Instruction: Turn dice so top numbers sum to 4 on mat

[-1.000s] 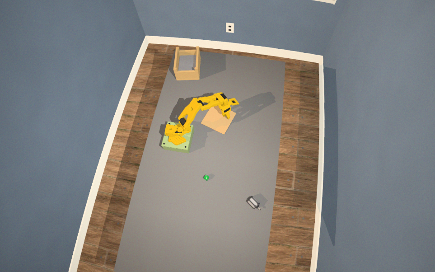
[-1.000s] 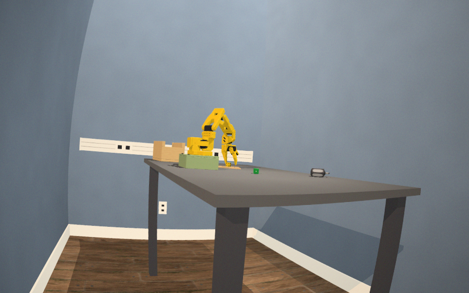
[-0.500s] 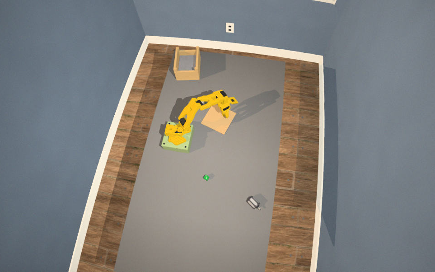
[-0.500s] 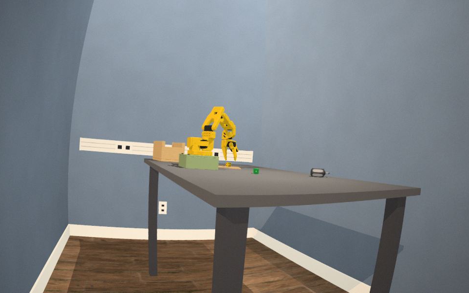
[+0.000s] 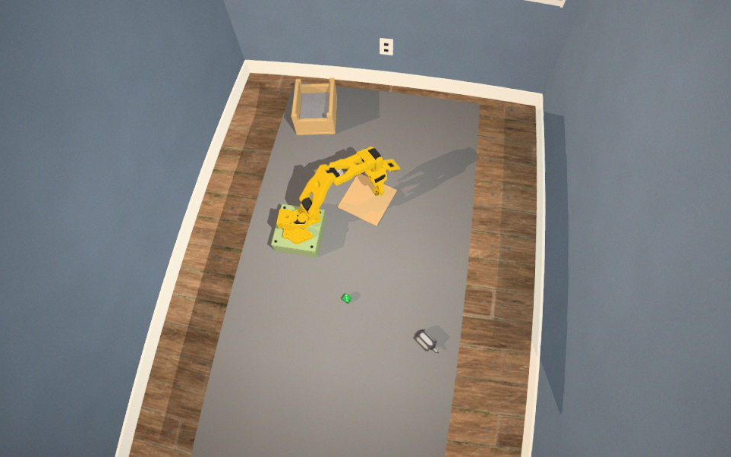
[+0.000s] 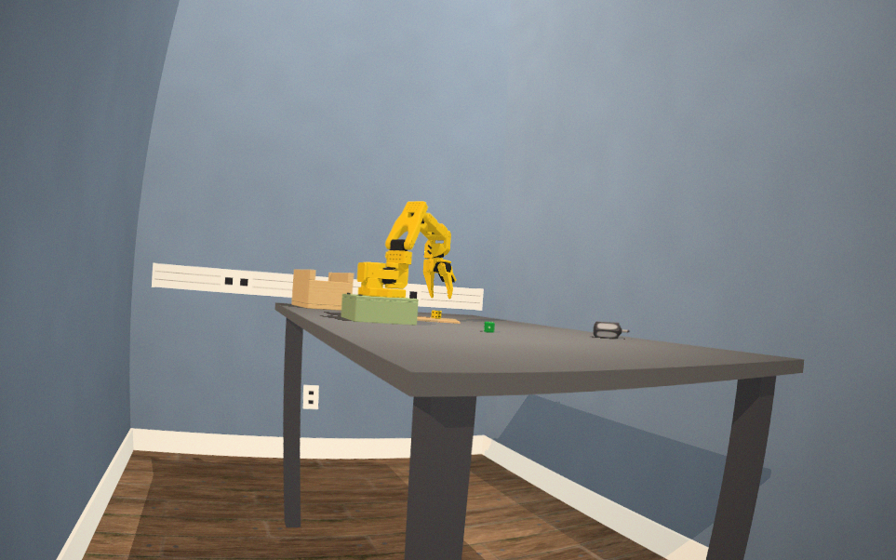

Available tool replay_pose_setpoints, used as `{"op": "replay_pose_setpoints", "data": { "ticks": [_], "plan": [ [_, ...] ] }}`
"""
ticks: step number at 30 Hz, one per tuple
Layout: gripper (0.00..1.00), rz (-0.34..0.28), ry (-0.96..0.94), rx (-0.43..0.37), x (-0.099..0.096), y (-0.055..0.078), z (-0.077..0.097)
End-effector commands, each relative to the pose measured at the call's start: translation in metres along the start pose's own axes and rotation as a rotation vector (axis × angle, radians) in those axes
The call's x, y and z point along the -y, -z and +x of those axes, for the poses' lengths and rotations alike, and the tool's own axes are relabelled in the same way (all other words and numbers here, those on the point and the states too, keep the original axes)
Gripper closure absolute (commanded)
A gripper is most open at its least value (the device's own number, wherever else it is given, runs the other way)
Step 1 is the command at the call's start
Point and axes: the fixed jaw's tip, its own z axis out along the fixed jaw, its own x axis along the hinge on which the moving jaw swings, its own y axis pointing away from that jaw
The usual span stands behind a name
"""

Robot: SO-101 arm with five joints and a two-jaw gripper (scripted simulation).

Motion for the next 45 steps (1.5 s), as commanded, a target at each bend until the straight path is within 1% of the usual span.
{"op": "replay_pose_setpoints", "data": {
  "ticks": [1,16,20,22,24,29,31,35,38,41,45],
  "plan": [
    [0.71,-0.002,0.001,0.034,-0.003,0.009,-0.004],
    [0.71,-0.002,0.001,0.035,-0.003,0.009,-0.004],
    [0.71,-0.003,0.001,0.063,-0.003,0.016,-0.007],
    [0.71,-0.005,0.001,0.095,-0.003,0.023,-0.009],
    [0.71,-0.007,0.001,0.139,-0.003,0.033,-0.013],
    [0.71,-0.013,0.001,0.284,-0.003,0.068,-0.021],
    [0.71,-0.013,0.001,0.284,-0.003,0.068,-0.021],
    [0.72,-0.018,0.001,0.403,-0.003,0.097,-0.024],
    [0.72,-0.021,0.001,0.473,-0.003,0.114,-0.024],
    [0.72,-0.023,0.001,0.516,-0.003,0.125,-0.023],
    [0.72,-0.023,0.001,0.534,-0.003,0.129,-0.023]
  ]
}}
